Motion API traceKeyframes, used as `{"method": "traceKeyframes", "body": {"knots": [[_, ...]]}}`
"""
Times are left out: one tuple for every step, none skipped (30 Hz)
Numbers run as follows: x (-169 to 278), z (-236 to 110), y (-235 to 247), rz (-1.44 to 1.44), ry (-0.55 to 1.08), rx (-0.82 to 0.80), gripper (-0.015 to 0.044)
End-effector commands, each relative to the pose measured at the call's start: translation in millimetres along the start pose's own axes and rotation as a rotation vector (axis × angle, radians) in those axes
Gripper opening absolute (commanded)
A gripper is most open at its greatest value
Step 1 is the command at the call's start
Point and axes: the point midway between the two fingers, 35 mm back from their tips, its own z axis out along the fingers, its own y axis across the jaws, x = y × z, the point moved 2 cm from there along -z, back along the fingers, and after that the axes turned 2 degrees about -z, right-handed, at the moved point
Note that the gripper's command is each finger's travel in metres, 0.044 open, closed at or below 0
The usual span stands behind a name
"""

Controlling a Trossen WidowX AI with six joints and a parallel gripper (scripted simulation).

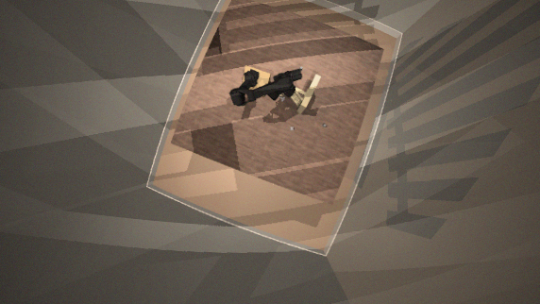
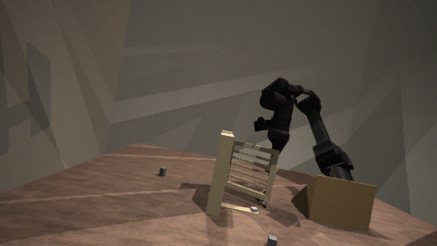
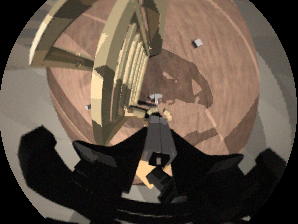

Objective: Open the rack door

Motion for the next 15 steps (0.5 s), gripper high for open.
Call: {"method": "traceKeyframes", "body": {"knots": [[-2, 0, -9, -0.065, -0.006, -0.003, 0.0024], [-2, 0, -11, -0.079, -0.006, -0.003, 0.0024], [-3, 0, -13, -0.094, -0.007, -0.002, 0.0024], [-3, 0, -15, -0.108, -0.007, -0.002, 0.0024], [-4, 0, -18, -0.123, -0.007, -0.002, 0.0024], [-5, 0, -20, -0.137, -0.007, -0.002, 0.0024], [-5, 0, -22, -0.152, -0.007, -0.002, 0.0024], [-6, 0, -24, -0.166, -0.007, -0.002, 0.0024], [-6, 0, -26, -0.180, -0.007, -0.002, 0.0024], [-7, 0, -28, -0.195, -0.007, -0.002, 0.0024], [-8, 0, -30, -0.209, -0.007, -0.001, 0.0024], [-9, 0, -32, -0.223, -0.007, -0.001, 0.0024], [-9, 0, -34, -0.238, -0.007, -0.001, 0.0024], [-10, 0, -36, -0.252, -0.007, -0.001, 0.0024], [-11, 0, -38, -0.266, -0.007, -0.001, 0.0024]]}}
